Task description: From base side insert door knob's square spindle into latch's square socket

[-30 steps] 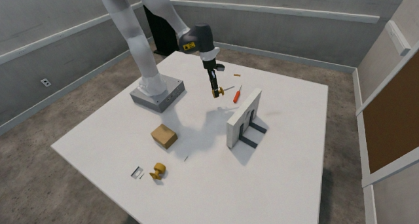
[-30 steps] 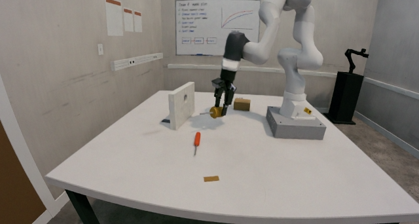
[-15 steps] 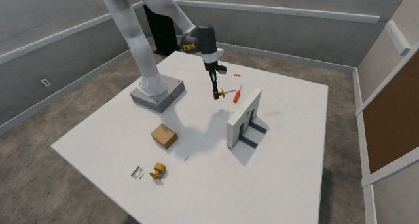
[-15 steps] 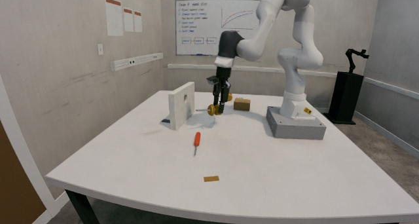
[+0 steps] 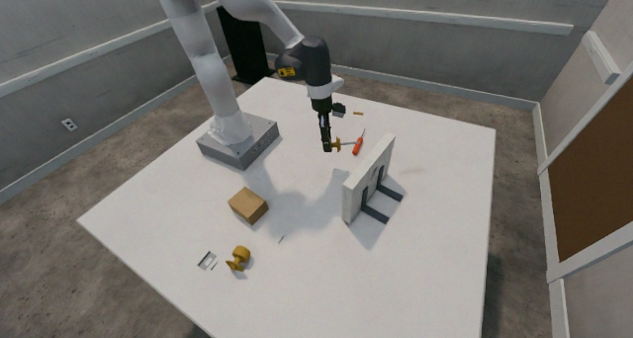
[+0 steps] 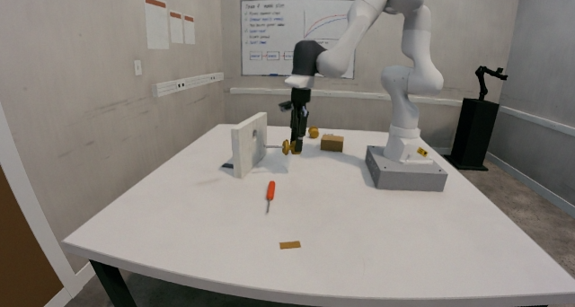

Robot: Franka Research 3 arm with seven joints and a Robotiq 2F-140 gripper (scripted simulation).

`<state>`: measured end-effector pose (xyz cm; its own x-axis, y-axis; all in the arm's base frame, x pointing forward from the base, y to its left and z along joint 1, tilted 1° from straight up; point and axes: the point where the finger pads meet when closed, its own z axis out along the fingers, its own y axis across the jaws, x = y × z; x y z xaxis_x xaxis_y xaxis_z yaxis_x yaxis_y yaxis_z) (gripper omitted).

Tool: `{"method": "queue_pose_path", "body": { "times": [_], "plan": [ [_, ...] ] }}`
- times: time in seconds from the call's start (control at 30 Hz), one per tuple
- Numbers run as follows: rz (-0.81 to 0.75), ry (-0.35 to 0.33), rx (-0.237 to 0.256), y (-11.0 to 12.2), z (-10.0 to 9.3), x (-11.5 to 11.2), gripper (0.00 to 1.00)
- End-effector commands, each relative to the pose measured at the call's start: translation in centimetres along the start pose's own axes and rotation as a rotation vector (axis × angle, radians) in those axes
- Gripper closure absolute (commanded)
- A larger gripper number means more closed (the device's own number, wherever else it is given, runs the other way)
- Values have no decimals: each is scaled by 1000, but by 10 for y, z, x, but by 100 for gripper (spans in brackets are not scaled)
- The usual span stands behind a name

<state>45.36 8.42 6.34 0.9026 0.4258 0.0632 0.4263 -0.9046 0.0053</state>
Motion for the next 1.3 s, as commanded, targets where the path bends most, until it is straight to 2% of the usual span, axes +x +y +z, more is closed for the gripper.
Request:
{"method": "queue_pose_path", "body": {
  "times": [0.0,0.17,0.33,0.4,0.67,0.83,0.97,1.17,1.27],
  "plan": [
    [5,-11,18,8,-2,1,58],
    [27,-14,25,10,-3,1,58],
    [187,-33,79,15,-4,3,58],
    [187,-33,79,25,-6,6,58],
    [195,-34,81,31,-8,8,58],
    [362,-54,137,34,-9,9,58],
    [369,-55,139,49,-12,14,58],
    [370,-55,140,52,-13,15,58],
    [424,-61,158,53,-13,15,58]
  ]
}}
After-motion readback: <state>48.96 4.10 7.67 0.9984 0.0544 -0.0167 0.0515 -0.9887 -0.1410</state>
